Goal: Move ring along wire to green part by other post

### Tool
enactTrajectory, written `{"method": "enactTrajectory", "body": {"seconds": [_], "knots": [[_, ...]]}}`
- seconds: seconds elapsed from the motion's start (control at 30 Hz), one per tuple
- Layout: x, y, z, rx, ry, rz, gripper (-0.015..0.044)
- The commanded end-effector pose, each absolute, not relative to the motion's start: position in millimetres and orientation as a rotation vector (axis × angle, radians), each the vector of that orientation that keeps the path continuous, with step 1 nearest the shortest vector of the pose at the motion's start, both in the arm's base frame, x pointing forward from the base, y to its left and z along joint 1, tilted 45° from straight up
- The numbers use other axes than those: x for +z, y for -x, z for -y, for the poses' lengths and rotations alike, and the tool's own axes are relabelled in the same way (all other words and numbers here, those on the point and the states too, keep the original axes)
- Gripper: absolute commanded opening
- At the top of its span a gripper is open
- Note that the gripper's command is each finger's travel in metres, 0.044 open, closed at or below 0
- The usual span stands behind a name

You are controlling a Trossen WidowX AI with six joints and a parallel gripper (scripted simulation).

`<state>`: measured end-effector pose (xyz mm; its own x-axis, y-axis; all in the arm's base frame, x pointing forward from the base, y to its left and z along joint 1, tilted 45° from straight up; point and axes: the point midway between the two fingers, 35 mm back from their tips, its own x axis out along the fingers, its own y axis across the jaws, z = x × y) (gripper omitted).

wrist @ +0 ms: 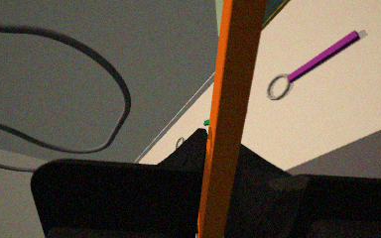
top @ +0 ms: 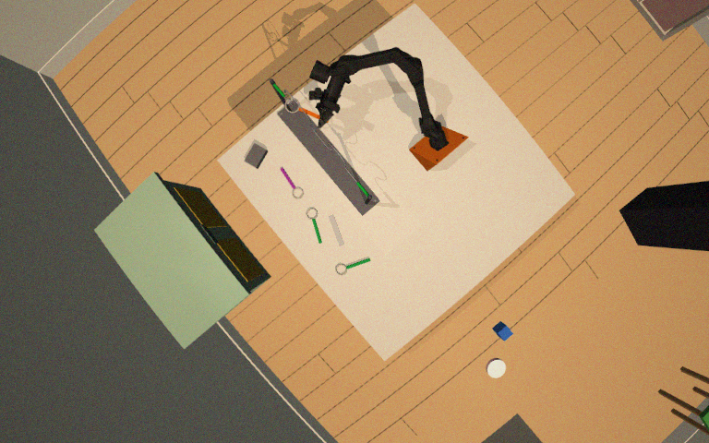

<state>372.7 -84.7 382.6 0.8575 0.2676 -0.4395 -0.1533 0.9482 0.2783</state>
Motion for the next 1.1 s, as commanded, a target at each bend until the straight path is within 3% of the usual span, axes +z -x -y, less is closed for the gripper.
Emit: {"method": "enactTrajectory", "body": {"seconds": [0.0, 1.07], "knots": [[387.9, -368.9, 68.9, 0.256, -0.344, -0.500, -0.0150], [451.6, -355.7, -0.5, 0.412, -0.975, -0.519, -0.0150]]}}
